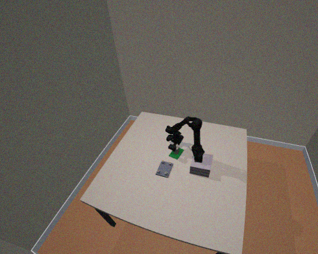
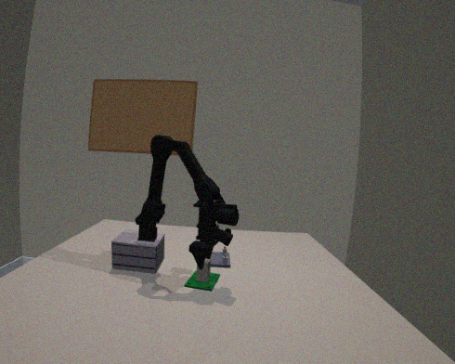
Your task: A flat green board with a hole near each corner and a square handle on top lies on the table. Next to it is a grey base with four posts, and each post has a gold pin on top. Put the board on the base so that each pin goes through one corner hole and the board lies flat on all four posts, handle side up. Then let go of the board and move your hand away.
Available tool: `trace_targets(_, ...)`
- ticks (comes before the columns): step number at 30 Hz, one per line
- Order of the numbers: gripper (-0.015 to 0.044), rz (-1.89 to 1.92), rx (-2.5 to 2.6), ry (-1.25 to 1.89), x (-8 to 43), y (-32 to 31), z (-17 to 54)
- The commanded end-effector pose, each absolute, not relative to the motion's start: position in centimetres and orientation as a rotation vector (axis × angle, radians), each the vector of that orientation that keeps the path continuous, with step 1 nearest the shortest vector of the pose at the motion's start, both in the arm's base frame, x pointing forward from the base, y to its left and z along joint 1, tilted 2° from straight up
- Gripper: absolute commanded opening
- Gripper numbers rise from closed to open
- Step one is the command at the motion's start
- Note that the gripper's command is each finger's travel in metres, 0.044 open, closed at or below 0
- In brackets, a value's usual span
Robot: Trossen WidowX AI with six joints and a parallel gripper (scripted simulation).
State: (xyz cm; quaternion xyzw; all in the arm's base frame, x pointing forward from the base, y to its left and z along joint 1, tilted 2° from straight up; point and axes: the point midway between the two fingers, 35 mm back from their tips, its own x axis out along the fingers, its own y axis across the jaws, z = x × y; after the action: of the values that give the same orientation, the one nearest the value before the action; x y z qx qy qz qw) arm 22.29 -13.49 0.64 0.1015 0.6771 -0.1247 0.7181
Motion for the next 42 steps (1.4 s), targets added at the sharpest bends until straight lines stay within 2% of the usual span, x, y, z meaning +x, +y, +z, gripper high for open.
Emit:
trace_targets(1,0.044,-0.27,0.229,1.5,22.2,-13.4,-0.1)
trace_targets(19,0.044,-0.268,0.223,1.501,22.2,-13.3,-2.8)
trace_targets(29,0.0177,-0.268,0.223,1.501,22.2,-13.3,-2.8)
trace_targets(36,0.0131,-0.268,0.223,1.501,22.2,-13.3,-2.8)
trace_targets(41,0.0,-0.301,0.231,1.495,22.3,-13.5,-2.6)
trace_targets(42,0.0,-0.305,0.232,1.495,22.3,-13.6,-2.4)
